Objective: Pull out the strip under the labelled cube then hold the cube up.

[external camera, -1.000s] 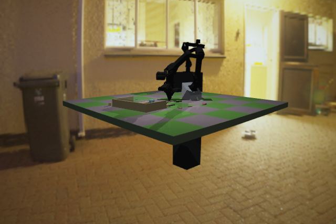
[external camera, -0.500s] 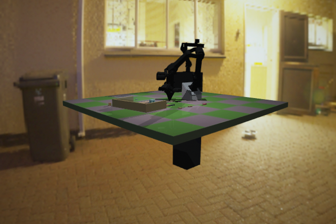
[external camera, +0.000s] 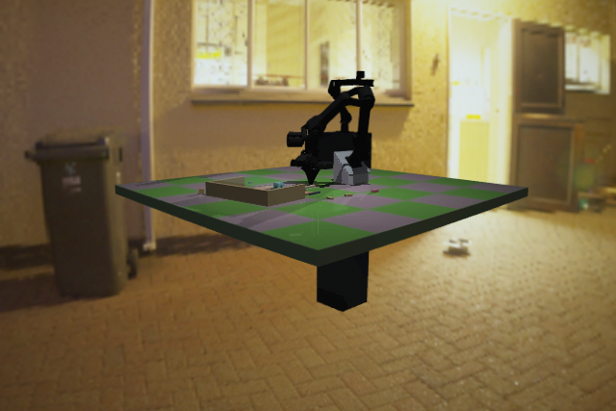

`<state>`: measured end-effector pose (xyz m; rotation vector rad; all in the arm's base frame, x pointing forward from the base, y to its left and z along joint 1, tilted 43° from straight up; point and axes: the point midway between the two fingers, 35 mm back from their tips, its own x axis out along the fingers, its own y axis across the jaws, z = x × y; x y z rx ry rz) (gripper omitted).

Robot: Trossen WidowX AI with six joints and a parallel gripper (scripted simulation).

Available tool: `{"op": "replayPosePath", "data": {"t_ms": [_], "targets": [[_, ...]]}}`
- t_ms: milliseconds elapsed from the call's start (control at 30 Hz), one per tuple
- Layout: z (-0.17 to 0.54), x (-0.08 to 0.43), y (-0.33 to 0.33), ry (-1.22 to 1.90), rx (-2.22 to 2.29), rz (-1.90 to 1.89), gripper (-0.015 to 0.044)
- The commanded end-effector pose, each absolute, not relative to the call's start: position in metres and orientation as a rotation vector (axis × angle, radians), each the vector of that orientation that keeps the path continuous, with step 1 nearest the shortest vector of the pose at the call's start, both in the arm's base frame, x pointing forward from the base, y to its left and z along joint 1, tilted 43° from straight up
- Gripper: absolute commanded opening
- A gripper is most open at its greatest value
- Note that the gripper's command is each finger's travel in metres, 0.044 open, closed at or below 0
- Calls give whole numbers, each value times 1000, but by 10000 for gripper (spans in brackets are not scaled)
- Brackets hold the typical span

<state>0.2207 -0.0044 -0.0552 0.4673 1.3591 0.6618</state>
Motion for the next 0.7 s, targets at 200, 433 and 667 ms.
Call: {"op": "replayPosePath", "data": {"t_ms": [200, 433, 667], "targets": [[-49, 221, -11, 1365, 466, 662, 0], [-25, 221, -33, 1388, 476, 658, 26], [-20, 252, -31, 1434, 576, 573, 210]]}}
